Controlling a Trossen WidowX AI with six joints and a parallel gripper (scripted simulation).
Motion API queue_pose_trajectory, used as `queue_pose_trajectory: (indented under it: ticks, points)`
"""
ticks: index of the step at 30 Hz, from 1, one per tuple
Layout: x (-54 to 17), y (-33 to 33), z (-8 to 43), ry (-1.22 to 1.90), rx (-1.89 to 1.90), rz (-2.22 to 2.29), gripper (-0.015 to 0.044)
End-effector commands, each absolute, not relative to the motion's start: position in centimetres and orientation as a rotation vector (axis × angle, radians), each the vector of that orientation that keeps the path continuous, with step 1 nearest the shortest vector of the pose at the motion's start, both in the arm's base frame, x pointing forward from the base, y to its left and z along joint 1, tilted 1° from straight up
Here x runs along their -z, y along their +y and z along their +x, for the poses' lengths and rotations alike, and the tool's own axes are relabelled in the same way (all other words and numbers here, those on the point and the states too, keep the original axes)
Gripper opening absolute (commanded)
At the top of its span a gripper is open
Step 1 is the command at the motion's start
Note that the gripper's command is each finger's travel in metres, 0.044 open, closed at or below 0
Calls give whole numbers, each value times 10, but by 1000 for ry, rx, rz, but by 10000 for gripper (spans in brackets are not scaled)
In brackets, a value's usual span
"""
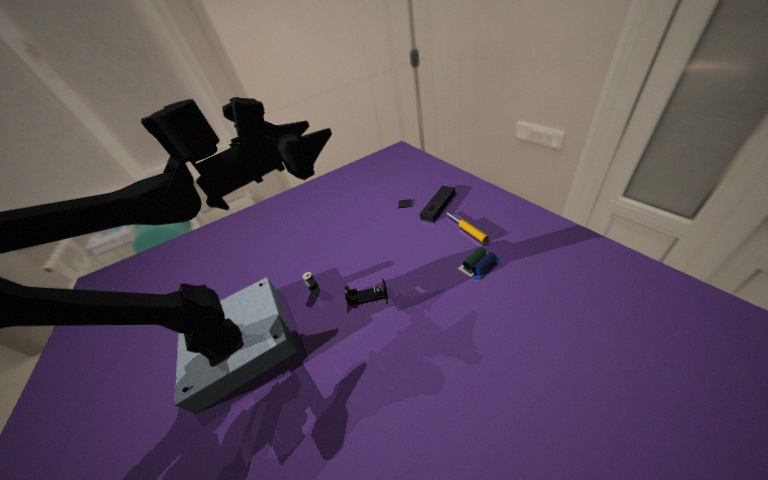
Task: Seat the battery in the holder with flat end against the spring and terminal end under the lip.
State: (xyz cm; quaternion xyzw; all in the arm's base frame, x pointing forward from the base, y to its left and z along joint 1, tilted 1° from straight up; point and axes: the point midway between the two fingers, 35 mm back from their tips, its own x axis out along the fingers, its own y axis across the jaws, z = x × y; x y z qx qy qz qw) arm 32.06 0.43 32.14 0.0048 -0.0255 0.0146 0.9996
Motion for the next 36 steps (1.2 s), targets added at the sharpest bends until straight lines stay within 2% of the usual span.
queue_pose_trajectory:
  ticks: [1, 8, 15, 18, 30, 36]
  points:
    - [-318, 4, 322, -34, -29, -1, 374]
    - [-197, 6, 335, 623, -167, -413, 190]
    - [-112, 7, 269, 1278, -659, -762, 6]
    - [-106, 7, 250, 1392, -802, -804, 0]
    - [-105, 7, 250, 1392, -802, -804, 0]
    - [-61, 8, 254, 1392, -802, -804, 0]
